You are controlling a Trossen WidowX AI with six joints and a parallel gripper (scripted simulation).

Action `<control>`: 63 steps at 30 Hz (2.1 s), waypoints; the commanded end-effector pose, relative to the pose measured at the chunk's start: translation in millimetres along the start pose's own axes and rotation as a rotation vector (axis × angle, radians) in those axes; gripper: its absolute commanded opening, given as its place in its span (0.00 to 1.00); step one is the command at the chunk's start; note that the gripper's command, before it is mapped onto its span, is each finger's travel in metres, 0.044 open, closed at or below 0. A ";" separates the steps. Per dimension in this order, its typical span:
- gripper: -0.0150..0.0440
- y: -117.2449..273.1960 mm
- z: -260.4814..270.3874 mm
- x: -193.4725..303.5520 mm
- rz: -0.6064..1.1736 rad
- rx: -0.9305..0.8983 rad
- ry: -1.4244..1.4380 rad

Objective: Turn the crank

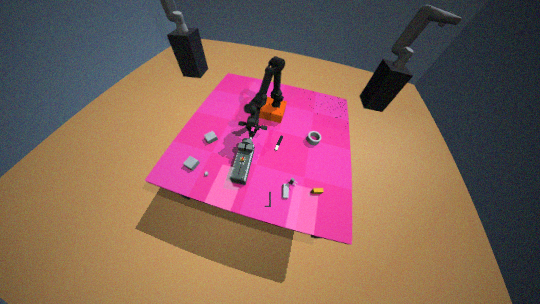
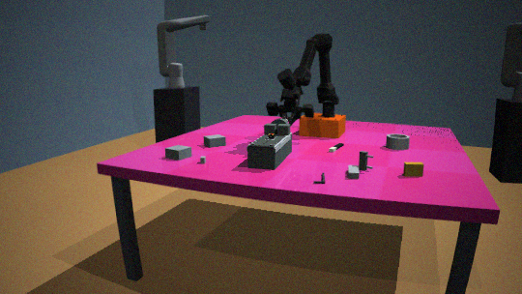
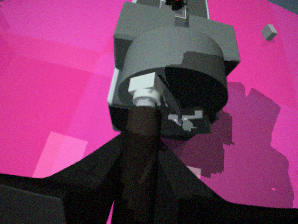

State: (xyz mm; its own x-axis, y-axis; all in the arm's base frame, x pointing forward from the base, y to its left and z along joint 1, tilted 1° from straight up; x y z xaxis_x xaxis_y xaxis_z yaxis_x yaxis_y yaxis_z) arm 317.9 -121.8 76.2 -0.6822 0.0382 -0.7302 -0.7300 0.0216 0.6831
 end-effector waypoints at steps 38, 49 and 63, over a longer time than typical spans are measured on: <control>0.25 -33.7 1.0 33.4 0.011 -0.016 0.001; 0.25 -39.1 -13.3 38.7 0.011 -0.015 0.002; 0.25 -39.3 -26.3 37.7 0.011 -0.014 0.002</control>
State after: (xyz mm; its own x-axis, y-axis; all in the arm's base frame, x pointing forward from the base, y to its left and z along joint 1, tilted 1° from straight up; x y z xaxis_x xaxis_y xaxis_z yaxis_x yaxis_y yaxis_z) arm 319.5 -139.9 22.0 -0.6872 0.0345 -0.7257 -0.7264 -0.0139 0.6872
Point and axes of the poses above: the point midway between the two fingers, 35 mm back from their tips, its own y axis back along the fingers, its own z axis across the jaws, x = y × z, the point moved 6 cm from there along y, back along the fingers, and after that the axes turned 2 degrees about -y, right-handed, at the moved point
